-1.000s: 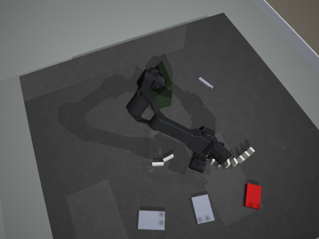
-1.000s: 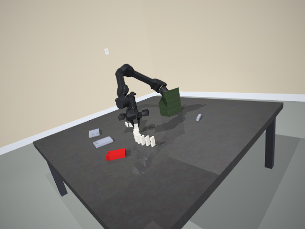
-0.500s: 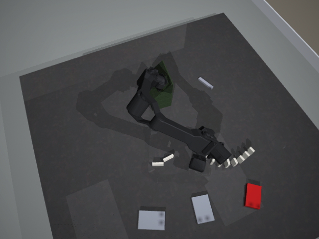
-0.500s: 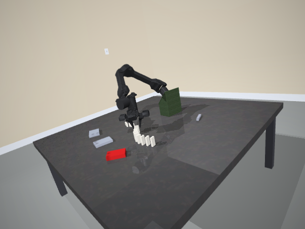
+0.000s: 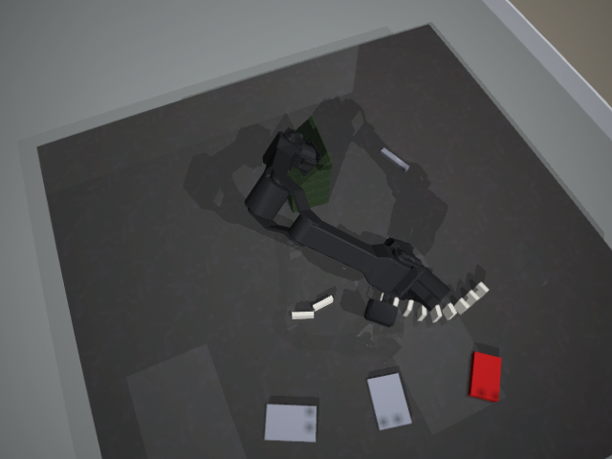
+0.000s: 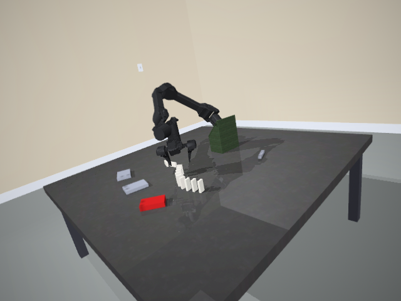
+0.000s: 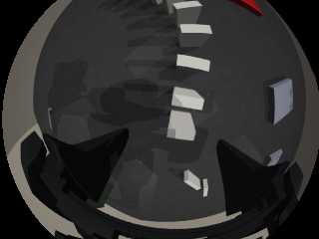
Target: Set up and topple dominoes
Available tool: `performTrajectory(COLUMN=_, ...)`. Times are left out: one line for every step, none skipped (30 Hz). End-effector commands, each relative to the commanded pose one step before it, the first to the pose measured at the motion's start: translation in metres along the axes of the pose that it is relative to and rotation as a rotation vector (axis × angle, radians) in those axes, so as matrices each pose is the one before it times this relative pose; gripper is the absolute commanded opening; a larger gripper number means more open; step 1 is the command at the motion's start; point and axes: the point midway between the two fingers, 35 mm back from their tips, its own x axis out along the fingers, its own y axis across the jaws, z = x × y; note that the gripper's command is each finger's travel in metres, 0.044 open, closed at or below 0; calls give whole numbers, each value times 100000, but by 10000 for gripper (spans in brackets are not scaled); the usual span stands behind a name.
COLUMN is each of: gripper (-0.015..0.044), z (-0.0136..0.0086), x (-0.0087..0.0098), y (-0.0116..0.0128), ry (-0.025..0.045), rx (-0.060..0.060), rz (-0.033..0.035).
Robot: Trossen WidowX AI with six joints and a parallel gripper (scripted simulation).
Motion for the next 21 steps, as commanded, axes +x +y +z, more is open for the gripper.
performTrajectory(gripper=440, z=692, x=-5983, y=-403, ry=-3642, rx=1653, rz=-1652)
performTrajectory(gripper=440, z=-120, x=-1934, y=92, ry=48, rx=90, rz=13)
performTrajectory(gripper=440, z=-186, x=-1614, y=109, ry=112, rx=89, rz=-32)
performTrajectory(gripper=440, z=-150, x=-971, y=79, ry=97, rx=60, rz=-40)
performTrajectory(gripper=440, z=-57, x=-324, y=28, ry=37, rx=21, rz=-17)
performTrajectory(gripper=440, z=0, x=0, y=0, ry=0, rx=0, rz=0)
performTrajectory(gripper=440, z=0, x=0, y=0, ry=0, rx=0, rz=0)
performTrajectory(gripper=440, z=0, x=0, y=0, ry=0, rx=0, rz=0)
performTrajectory(gripper=440, z=0, x=0, y=0, ry=0, rx=0, rz=0)
performTrajectory(gripper=440, z=0, x=0, y=0, ry=0, rx=0, rz=0)
performTrajectory(gripper=440, z=0, x=0, y=0, ry=0, rx=0, rz=0)
performTrajectory(gripper=440, z=0, x=0, y=0, ry=0, rx=0, rz=0)
performTrajectory(gripper=440, z=-102, x=67, y=-105, ry=-48, rx=2081, rz=38)
performTrajectory(gripper=440, z=-302, x=200, y=-318, ry=-134, rx=6245, rz=114)
performTrajectory(gripper=440, z=-482, x=335, y=-548, ry=-193, rx=10416, rz=185)
performTrajectory(gripper=440, z=-539, x=410, y=-708, ry=-186, rx=12726, rz=210)
performTrajectory(gripper=440, z=-473, x=411, y=-753, ry=-139, rx=12746, rz=184)
performTrajectory(gripper=440, z=-403, x=412, y=-792, ry=-98, rx=12758, rz=151)
performTrajectory(gripper=440, z=-330, x=413, y=-825, ry=-67, rx=12770, rz=112)
performTrajectory(gripper=440, z=-254, x=413, y=-850, ry=-44, rx=12780, rz=69)
performTrajectory(gripper=440, z=-176, x=413, y=-869, ry=-31, rx=12790, rz=23)
